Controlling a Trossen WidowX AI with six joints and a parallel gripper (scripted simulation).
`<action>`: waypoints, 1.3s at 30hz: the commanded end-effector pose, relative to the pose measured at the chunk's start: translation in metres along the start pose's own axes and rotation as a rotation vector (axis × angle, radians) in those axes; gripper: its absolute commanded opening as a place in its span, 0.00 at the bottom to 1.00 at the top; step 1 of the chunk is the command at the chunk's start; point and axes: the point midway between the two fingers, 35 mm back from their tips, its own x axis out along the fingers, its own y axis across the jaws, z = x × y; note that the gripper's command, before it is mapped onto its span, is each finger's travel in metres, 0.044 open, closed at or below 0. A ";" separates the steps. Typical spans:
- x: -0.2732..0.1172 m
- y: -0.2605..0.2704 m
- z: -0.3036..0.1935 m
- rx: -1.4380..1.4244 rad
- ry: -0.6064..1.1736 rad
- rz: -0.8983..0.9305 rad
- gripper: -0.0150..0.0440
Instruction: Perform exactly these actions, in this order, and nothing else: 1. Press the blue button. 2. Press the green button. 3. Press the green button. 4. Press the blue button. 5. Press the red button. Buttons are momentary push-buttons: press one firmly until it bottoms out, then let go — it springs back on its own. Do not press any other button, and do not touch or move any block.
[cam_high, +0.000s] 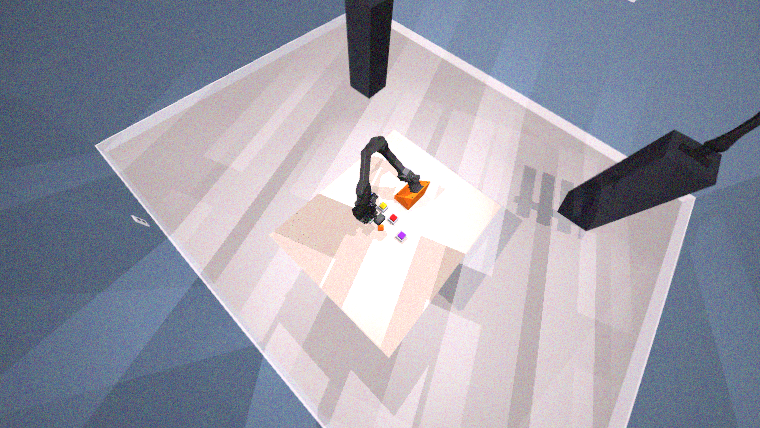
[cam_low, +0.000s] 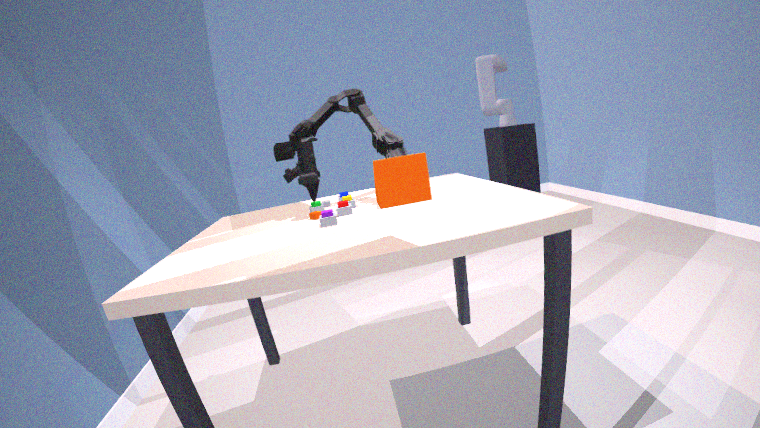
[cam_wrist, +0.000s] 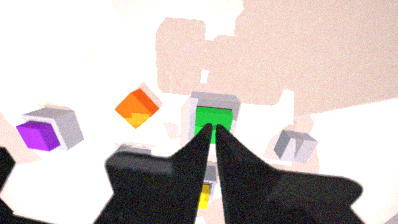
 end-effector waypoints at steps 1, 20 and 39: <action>0.009 0.001 -0.004 -0.010 0.010 -0.005 0.29; 0.011 0.001 -0.004 -0.010 0.010 -0.006 0.29; -0.014 0.001 -0.003 -0.010 0.010 -0.004 0.29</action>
